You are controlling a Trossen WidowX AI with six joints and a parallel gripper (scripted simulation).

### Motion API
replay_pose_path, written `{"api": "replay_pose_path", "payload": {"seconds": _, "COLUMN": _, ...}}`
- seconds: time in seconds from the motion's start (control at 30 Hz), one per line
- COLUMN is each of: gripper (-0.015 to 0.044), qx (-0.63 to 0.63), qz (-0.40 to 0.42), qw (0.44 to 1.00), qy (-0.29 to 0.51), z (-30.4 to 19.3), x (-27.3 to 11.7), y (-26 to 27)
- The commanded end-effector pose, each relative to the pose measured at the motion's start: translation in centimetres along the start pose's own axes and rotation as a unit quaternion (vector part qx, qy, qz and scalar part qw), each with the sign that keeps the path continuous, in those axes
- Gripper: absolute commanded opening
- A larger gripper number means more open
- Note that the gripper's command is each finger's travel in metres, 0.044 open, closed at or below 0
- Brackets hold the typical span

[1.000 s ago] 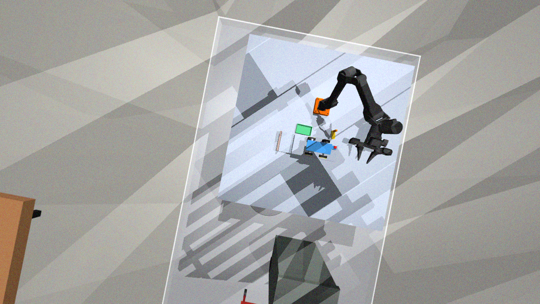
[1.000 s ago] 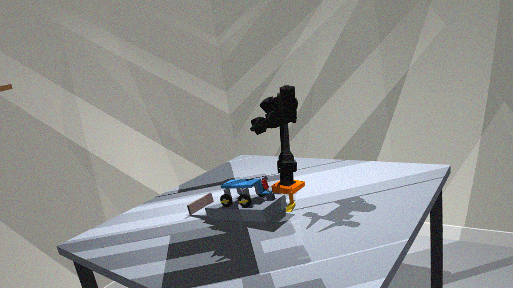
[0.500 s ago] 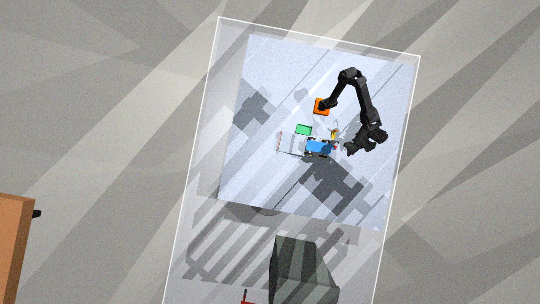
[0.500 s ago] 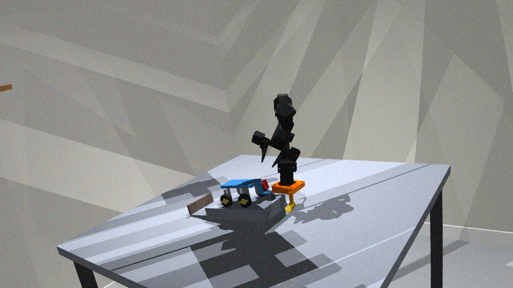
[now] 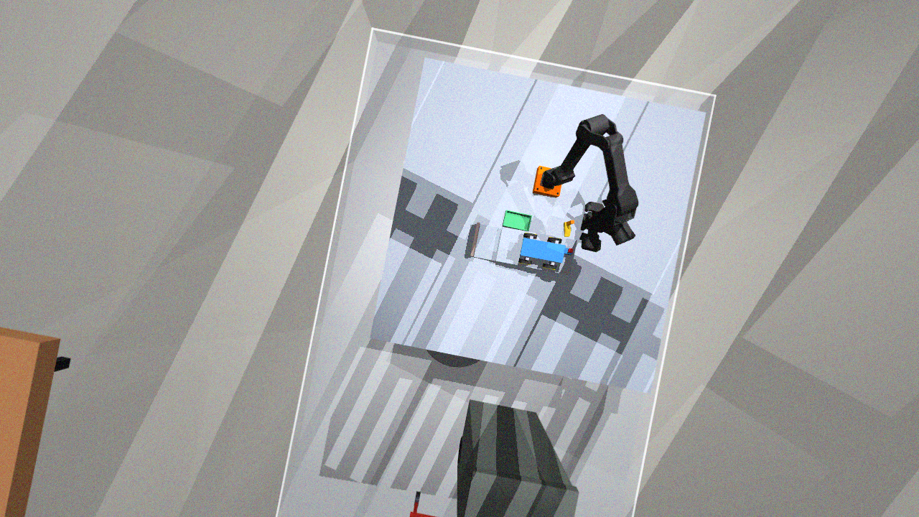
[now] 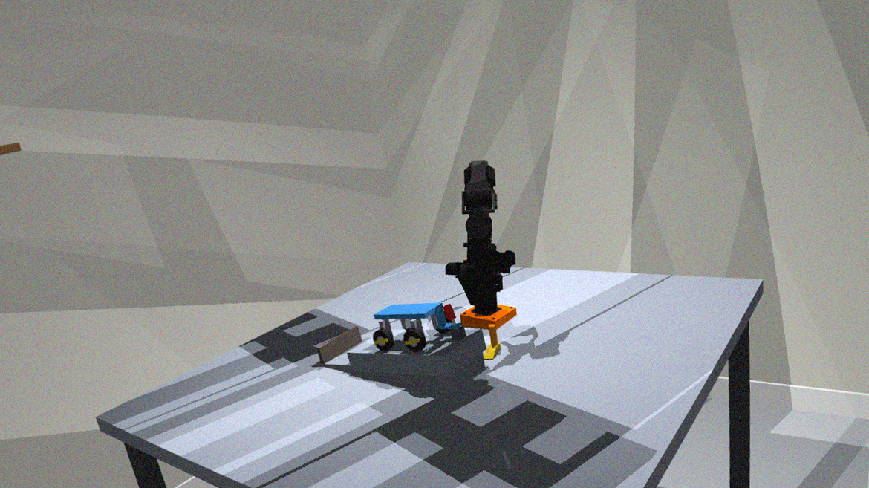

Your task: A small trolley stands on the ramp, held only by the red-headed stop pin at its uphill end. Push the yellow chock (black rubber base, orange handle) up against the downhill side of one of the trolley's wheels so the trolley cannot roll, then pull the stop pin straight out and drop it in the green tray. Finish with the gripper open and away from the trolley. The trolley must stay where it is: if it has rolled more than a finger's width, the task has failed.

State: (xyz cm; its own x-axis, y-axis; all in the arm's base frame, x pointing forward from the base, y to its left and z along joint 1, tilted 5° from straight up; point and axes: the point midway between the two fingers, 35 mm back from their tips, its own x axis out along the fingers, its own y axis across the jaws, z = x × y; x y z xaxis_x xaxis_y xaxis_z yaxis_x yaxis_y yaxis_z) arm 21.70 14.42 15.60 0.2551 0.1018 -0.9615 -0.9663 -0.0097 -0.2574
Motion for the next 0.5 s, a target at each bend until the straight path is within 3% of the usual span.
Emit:
{"api": "replay_pose_path", "payload": {"seconds": 0.0, "gripper": 0.019, "qx": -0.087, "qz": 0.088, "qw": 0.992, "qy": -0.003, "z": -0.9, "x": 0.5, "y": 3.3}}
{"api": "replay_pose_path", "payload": {"seconds": 0.1, "gripper": 0.019, "qx": -0.137, "qz": 0.139, "qw": 0.981, "qy": -0.014, "z": -1.3, "x": 0.3, "y": 5.3}}
{"api": "replay_pose_path", "payload": {"seconds": 0.47, "gripper": 0.019, "qx": -0.14, "qz": 0.143, "qw": 0.98, "qy": -0.015, "z": -1.3, "x": 1.5, "y": 5.7}}
